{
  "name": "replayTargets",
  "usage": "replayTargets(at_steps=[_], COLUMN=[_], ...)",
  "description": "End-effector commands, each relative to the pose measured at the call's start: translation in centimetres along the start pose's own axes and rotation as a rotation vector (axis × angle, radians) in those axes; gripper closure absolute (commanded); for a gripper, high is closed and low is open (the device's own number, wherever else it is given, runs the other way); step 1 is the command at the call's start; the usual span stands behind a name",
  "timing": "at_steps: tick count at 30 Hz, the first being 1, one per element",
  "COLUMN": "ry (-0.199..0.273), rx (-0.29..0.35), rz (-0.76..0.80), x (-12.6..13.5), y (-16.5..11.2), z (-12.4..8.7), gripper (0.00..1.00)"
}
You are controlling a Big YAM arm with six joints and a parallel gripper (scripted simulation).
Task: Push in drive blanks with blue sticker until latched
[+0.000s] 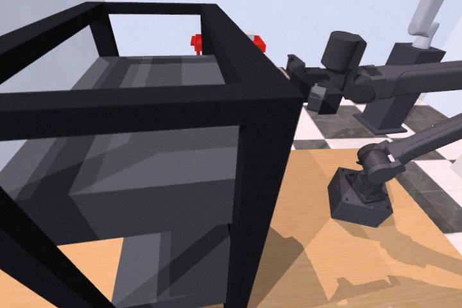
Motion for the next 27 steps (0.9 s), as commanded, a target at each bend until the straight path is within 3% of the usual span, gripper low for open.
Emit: replayTargets(at_steps=[1,10,20,27], ry=[-0.061,-0.061,-0.060,-0.041], rx=[-0.007,-0.008,-0.008,-0.001], rz=[-0.022,-0.022,-0.021,-0.017], x=[-3.2,-3.1,-2.5,-2.1], y=[0.0,0.1,0.0,-0.3], z=[1.8,1.9,4.1,4.3], gripper=[1.00,1.00,1.00,1.00])
Point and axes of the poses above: the point where the finger pads meet when closed, its own z axis out along the fingers, its own x axis across the jaws, y = z × x, the point moved 8 cm from there along -z, back along the fingers, and after that the axes turned 6 degrees about -z, right-handed, at the moved point
